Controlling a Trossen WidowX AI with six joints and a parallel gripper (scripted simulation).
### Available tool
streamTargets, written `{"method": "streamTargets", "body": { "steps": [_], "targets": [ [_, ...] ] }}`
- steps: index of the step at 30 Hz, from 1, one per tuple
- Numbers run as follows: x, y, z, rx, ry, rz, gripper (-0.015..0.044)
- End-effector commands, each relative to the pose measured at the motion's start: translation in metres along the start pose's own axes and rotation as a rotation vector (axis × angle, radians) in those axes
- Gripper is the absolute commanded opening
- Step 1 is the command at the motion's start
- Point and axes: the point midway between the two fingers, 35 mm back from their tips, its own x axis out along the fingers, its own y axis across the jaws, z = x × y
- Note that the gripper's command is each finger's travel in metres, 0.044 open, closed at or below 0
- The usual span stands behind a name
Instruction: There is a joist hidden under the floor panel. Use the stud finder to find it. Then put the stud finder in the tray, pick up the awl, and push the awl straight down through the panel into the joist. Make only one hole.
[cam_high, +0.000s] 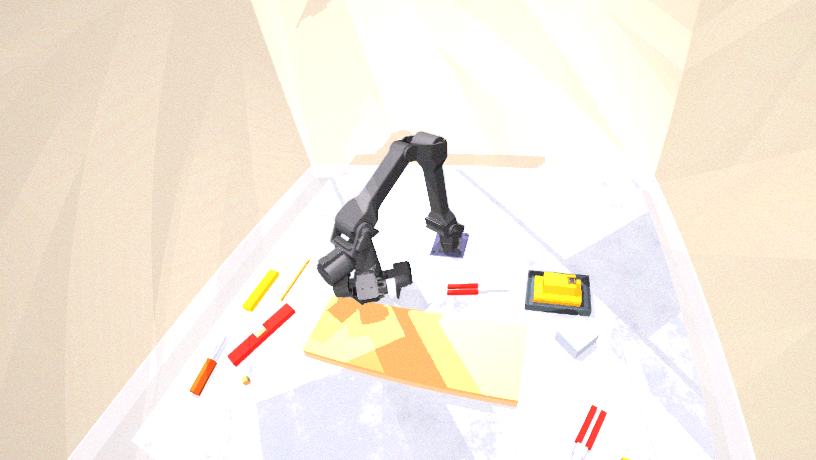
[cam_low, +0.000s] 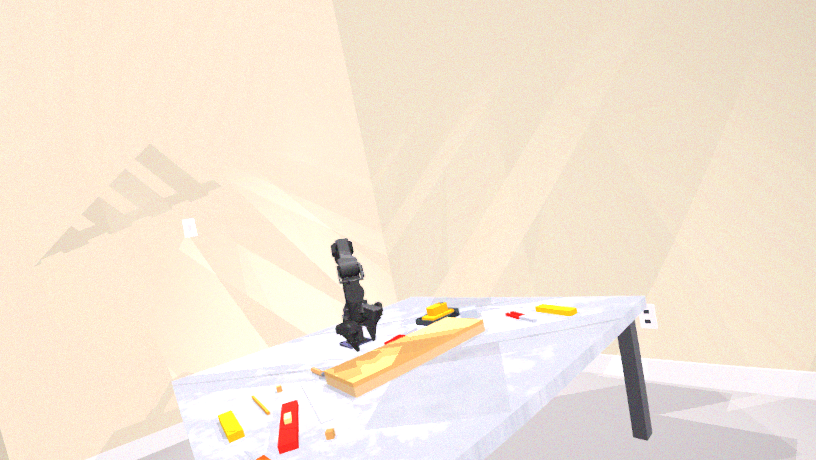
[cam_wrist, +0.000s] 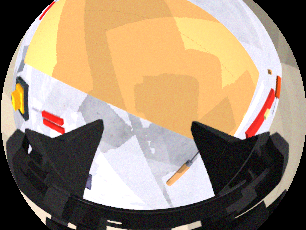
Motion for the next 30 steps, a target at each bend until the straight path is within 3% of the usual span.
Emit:
{"method": "streamTargets", "body": {
  "steps": [1, 12, 30],
  "targets": [
    [0.0, -0.028, -0.045, 0.135, 0.025, -0.004, 0.044],
    [0.003, -0.064, -0.183, 0.406, 0.114, 0.006, 0.044],
    [0.015, -0.066, -0.185, 0.41, 0.115, 0.007, 0.044]
  ]
}}
